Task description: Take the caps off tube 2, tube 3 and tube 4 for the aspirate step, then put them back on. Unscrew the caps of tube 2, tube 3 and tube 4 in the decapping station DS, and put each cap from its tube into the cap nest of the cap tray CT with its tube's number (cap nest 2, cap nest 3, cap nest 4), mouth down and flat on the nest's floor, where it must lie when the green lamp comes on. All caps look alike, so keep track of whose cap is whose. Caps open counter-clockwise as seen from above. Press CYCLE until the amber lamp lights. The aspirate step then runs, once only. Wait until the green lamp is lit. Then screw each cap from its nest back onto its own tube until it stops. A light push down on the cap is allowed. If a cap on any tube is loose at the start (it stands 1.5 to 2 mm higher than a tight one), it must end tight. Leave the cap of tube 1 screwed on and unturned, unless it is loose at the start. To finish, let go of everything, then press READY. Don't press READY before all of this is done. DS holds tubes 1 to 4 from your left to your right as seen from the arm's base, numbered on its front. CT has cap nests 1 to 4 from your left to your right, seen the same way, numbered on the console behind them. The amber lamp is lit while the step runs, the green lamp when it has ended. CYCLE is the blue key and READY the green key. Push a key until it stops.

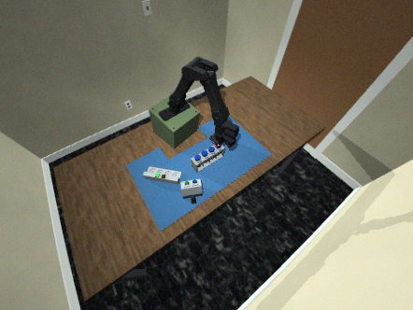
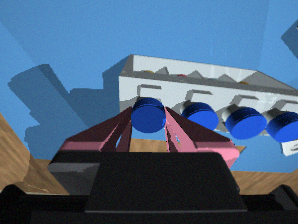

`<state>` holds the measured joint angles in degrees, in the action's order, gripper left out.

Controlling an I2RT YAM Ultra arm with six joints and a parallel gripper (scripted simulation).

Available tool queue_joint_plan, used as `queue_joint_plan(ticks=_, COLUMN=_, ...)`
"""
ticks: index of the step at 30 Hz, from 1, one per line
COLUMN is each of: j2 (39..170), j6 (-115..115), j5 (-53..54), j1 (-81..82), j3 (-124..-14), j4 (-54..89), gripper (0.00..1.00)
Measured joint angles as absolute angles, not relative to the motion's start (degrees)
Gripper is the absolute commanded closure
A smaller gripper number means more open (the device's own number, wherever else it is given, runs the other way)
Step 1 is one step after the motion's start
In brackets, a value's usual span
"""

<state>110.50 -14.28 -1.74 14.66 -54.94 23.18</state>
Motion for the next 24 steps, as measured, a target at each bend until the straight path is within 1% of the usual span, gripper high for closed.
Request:
queue_joint_plan(ticks=9, j2=110.56, j6=-38.85, j5=-1.74, j1=14.63, j3=-54.96, j4=23.16, gripper=1.00)
queue_joint_plan(ticks=24, j2=110.61, j6=-73.08, j5=-1.76, j1=14.63, j3=-54.94, j4=23.14, gripper=1.00)
